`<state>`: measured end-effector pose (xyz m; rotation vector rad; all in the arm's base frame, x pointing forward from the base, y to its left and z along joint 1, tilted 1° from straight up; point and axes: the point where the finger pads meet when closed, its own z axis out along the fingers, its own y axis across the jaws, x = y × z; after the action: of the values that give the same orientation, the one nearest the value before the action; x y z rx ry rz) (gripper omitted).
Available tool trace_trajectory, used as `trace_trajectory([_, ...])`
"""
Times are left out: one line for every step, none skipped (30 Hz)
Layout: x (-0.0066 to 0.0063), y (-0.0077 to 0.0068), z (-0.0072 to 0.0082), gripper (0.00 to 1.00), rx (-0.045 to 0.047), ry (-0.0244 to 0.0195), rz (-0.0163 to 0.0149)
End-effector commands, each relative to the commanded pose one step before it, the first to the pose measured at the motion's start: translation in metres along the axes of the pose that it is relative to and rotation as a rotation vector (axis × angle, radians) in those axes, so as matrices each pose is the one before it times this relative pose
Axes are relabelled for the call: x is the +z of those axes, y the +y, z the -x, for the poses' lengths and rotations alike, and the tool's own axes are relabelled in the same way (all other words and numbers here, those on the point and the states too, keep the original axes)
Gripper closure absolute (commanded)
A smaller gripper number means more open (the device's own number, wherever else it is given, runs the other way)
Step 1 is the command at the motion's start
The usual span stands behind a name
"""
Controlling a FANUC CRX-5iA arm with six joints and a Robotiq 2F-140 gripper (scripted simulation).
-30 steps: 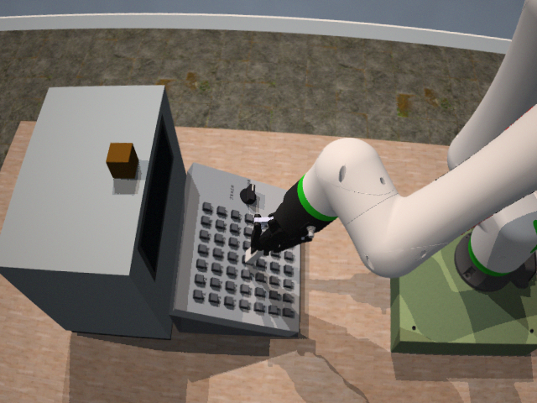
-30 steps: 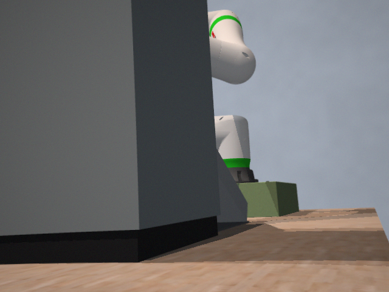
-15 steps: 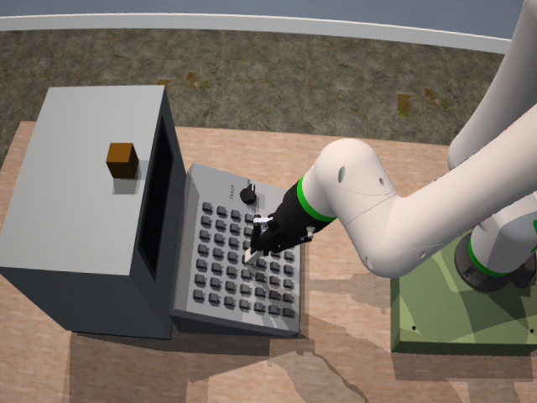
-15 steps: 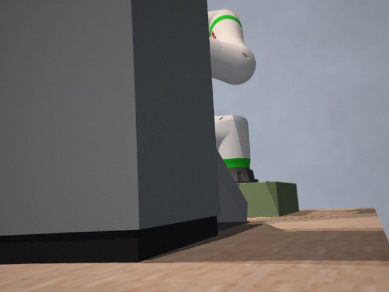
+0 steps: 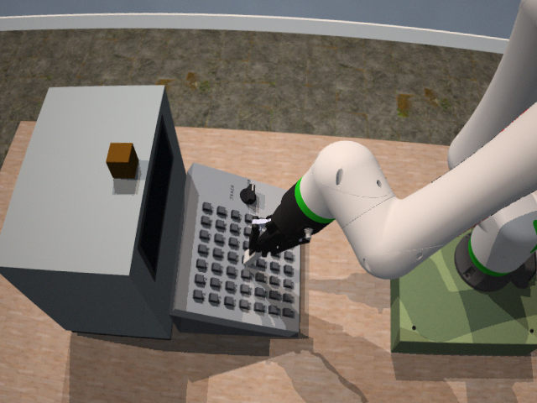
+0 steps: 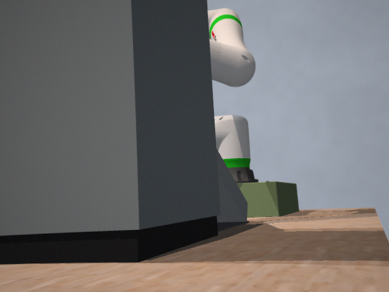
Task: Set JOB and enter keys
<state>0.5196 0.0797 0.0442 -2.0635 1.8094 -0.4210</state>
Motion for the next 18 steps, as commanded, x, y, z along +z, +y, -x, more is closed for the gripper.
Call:
trace_trajectory([0.00159, -0.00018, -0.00001, 1.0, 0.00008, 0.00004, -0.00034])
trace_trajectory([0.00052, 0.0, 0.0, 1.0, 0.0, 0.00001, 0.0])
trace_trajectory([0.00049, 0.0, 0.0, 1.0, 0.0, 0.0, 0.0])
trace_trajectory([0.00046, 0.0, 0.0, 1.0, 0.0, 0.0, 0.0])
trace_trajectory([0.00042, 0.0, 0.0, 1.0, 0.0, 0.0, 0.0])
trace_trajectory([0.00039, 0.0, 0.0, 1.0, 0.0, 0.0, 0.0])
trace_trajectory([0.00035, 0.0, 0.0, 1.0, 0.0, 0.0, 0.0])
trace_trajectory([0.00031, 0.0, 0.0, 1.0, 0.0, 0.0, 0.0])
trace_trajectory([0.00027, 0.0, 0.0, 1.0, 0.0, 0.0, 0.0])
trace_trajectory([0.00023, 0.0, 0.0, 1.0, 0.0, 0.0, 0.0])
trace_trajectory([0.00019, 0.0, 0.0, 1.0, 0.0, 0.0, 0.0])
trace_trajectory([0.0, 0.0, 0.0, 1.0, 0.0, 0.0, 0.0])
trace_trajectory([0.0, 0.0, 0.0, 1.0, 0.0, 0.0, 0.0])
trace_trajectory([0.00015, 0.0, 0.0, 1.0, 0.0, 0.0, 0.0])
trace_trajectory([0.00011, 0.0, 0.0, 1.0, 0.0, 0.0, 0.0])
trace_trajectory([0.00008, 0.0, 0.0, 1.0, 0.0, 0.0, 0.0])
trace_trajectory([0.00005, 0.0, 0.0, 1.0, 0.0, 0.0, 0.0])
trace_trajectory([0.00003, 0.0, 0.0, 1.0, 0.0, 0.0, 0.0])
